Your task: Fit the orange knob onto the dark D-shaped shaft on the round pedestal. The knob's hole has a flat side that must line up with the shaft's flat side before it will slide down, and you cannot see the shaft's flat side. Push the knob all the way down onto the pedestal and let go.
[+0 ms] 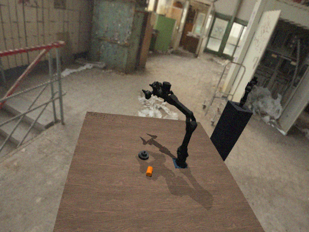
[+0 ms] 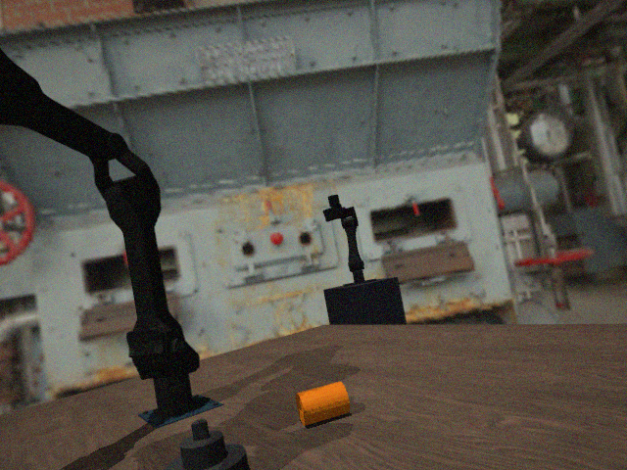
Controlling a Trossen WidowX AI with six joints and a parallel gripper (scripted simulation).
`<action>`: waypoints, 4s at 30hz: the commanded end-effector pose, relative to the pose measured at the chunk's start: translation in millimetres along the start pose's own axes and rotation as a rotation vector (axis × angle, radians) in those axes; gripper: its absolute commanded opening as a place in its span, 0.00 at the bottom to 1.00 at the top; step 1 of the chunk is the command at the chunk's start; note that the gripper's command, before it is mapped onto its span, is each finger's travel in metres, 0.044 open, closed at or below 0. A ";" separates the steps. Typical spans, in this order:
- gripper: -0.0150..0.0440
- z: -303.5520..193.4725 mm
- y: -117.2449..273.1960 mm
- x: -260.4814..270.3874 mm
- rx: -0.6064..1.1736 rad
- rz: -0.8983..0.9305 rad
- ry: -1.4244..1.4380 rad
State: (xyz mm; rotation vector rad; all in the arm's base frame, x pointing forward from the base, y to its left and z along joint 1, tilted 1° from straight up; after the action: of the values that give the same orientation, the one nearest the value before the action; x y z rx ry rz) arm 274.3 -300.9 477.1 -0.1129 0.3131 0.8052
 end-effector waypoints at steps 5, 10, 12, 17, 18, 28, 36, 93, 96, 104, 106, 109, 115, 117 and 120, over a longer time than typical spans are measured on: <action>1.00 -33.5 -4.3 128.0 0.203 0.327 0.109; 1.00 -54.8 17.2 207.3 0.317 0.539 0.226; 1.00 -64.9 30.2 237.1 0.366 0.627 0.290; 1.00 -90.9 74.9 304.6 0.476 0.847 0.483; 1.00 -96.3 85.9 316.7 0.496 0.891 0.527; 1.00 -154.4 227.4 398.7 0.653 1.333 1.122; 1.00 -179.6 297.7 404.8 0.687 1.498 1.479; 0.66 -244.8 295.5 429.6 0.688 1.498 1.479; 0.66 -244.8 295.5 429.6 0.688 1.498 1.479; 0.57 -244.8 295.5 429.6 0.688 1.498 1.479; 0.56 -244.8 295.5 429.6 0.688 1.498 1.479; 0.56 -244.4 295.1 428.5 0.682 1.504 1.469; 0.56 -243.0 290.4 418.7 0.628 1.560 1.389; 0.56 -242.7 288.5 414.8 0.606 1.581 1.358; 0.56 -242.7 285.7 409.2 0.574 1.611 1.313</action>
State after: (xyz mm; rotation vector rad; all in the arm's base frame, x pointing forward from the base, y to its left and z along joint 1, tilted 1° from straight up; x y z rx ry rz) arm 279.0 131.6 121.0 0.2376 2.0761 2.0632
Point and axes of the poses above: the point midway between the two fingers, 35 mm back from their tips, its own y axis back along the fingers, its own x axis across the jaws, z = x × y, the point moved 6 cm from there along y, back along the fingers, and after that the axes turned 1 degree about y, right-handed, at the moved point
